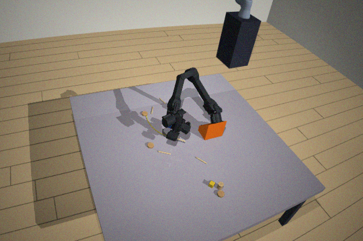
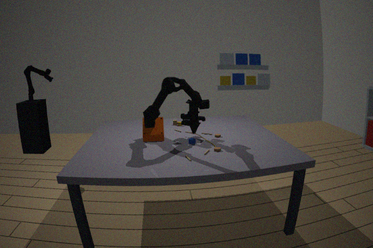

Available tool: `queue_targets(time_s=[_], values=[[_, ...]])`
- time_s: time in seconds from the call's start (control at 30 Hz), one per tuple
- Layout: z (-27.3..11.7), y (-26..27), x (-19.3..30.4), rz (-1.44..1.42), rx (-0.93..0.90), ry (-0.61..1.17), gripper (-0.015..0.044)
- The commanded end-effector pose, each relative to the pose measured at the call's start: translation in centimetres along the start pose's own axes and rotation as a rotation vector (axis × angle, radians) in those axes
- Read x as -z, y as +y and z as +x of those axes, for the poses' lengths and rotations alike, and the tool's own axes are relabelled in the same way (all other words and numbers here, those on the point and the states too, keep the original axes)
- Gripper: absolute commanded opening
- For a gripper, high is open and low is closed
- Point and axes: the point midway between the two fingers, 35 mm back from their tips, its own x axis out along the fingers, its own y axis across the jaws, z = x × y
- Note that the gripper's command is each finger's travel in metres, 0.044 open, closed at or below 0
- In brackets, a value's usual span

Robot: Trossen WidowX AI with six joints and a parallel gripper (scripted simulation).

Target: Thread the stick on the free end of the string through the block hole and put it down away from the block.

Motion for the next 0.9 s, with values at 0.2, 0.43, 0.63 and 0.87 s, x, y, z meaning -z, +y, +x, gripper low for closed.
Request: queue_targets(time_s=[0.2,0.43,0.63,0.87], values=[[-1.5,-0.2,0.2,0.009,0.012,0.001,0.0000],[-2.5,-0.2,0.2,0.009,0.011,0.001,0.0000],[-3.2,-0.1,0.1,0.009,0.010,0.001,0.0000],[-2.9,0.1,0.0,0.000,0.000,0.002,0.0000]])
